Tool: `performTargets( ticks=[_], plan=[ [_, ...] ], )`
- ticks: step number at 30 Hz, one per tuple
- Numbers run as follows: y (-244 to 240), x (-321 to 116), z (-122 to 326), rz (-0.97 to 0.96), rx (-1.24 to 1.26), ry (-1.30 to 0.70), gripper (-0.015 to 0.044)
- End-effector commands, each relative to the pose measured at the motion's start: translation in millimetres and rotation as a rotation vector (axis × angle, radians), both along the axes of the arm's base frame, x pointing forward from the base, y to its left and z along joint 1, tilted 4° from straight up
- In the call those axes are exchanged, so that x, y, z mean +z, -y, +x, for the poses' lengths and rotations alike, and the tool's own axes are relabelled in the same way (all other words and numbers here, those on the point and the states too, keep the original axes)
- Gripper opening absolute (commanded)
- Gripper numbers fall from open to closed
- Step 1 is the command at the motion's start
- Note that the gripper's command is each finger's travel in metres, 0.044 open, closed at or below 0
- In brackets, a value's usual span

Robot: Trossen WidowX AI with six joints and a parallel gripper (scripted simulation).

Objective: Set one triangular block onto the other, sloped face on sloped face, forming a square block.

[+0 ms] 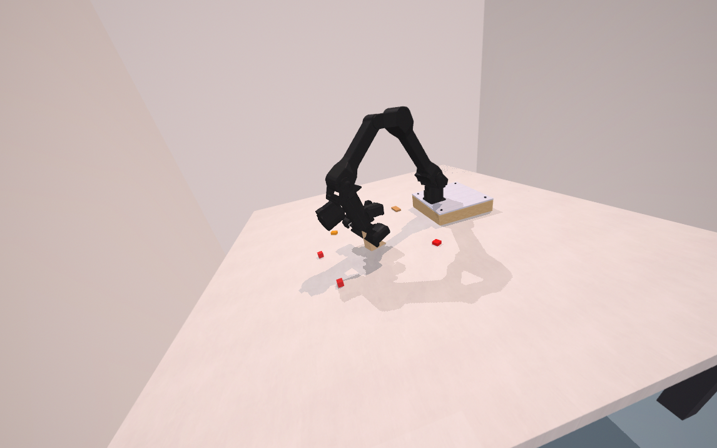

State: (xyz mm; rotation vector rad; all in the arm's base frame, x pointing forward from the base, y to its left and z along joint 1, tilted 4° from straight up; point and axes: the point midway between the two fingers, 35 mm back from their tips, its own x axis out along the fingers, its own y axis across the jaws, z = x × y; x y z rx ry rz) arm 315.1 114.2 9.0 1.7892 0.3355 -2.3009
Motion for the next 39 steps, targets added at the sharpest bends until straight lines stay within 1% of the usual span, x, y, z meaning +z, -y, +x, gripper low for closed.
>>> performTargets(
  ticks=[1,5,9,18,21,39],
  plan=[
    [-0.3,1.3,0.2,0.004,0.006,0.007,0.0131],
    [-0.3,1.3,0.2,0.004,0.006,0.007,0.0105],
    [-0.1,1.8,0.0,0.003,0.004,0.006,0.0000],
    [0.4,3.2,-0.5,0.000,0.000,0.002,0.0000],
    [0.8,3.5,-1.7,0.010,-0.002,0.029,0.0000],
    [9.9,17.0,-26.0,0.158,-0.032,0.471,0.0000]
  ],
)
